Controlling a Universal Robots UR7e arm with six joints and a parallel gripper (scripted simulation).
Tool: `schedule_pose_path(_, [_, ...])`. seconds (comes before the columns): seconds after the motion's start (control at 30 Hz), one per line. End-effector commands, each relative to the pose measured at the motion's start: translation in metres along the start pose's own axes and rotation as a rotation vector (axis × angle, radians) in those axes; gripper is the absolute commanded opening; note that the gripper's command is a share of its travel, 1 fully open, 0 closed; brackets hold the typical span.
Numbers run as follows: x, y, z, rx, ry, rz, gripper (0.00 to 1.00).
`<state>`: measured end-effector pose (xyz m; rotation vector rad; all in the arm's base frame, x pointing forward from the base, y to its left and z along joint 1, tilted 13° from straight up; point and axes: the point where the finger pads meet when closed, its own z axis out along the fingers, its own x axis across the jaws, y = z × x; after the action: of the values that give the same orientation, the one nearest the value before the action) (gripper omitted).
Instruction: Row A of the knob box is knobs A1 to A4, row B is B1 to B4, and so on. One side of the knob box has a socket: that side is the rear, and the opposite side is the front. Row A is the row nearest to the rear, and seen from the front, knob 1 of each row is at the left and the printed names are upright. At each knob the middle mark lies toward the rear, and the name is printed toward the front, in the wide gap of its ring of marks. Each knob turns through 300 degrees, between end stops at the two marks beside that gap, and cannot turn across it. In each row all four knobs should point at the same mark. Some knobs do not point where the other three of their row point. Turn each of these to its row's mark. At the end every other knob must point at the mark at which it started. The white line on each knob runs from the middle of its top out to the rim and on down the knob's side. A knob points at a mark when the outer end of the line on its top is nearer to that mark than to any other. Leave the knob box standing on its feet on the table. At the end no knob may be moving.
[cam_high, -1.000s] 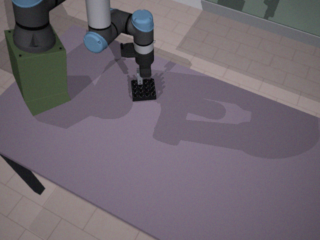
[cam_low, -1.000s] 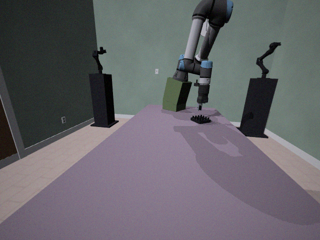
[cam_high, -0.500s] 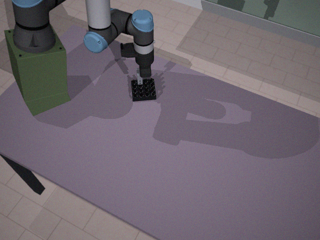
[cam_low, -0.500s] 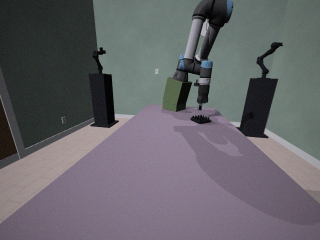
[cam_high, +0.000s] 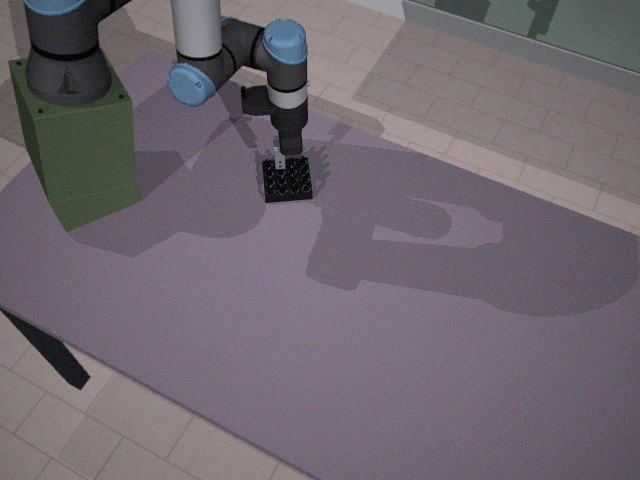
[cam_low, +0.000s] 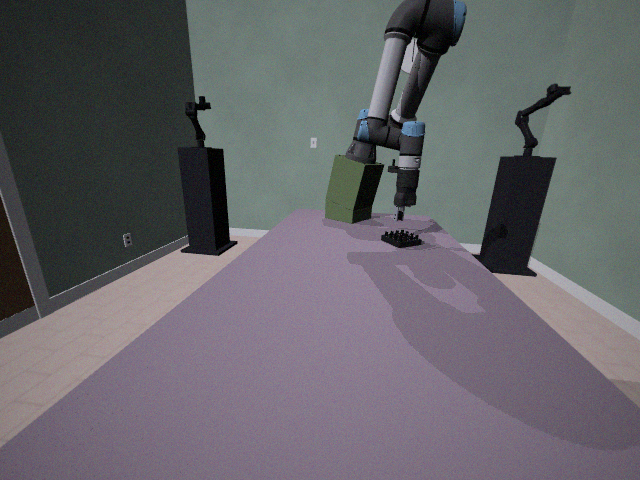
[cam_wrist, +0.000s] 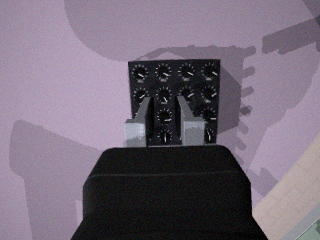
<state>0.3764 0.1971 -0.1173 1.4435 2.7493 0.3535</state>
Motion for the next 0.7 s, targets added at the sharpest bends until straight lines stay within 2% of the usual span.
schedule_pose_path(0.0, [0.0, 0.0, 0.0, -0.001, -0.001, 0.0, 0.46])
schedule_pose_path(0.67, [0.0, 0.0, 0.016, -0.001, -0.001, 0.0, 0.46])
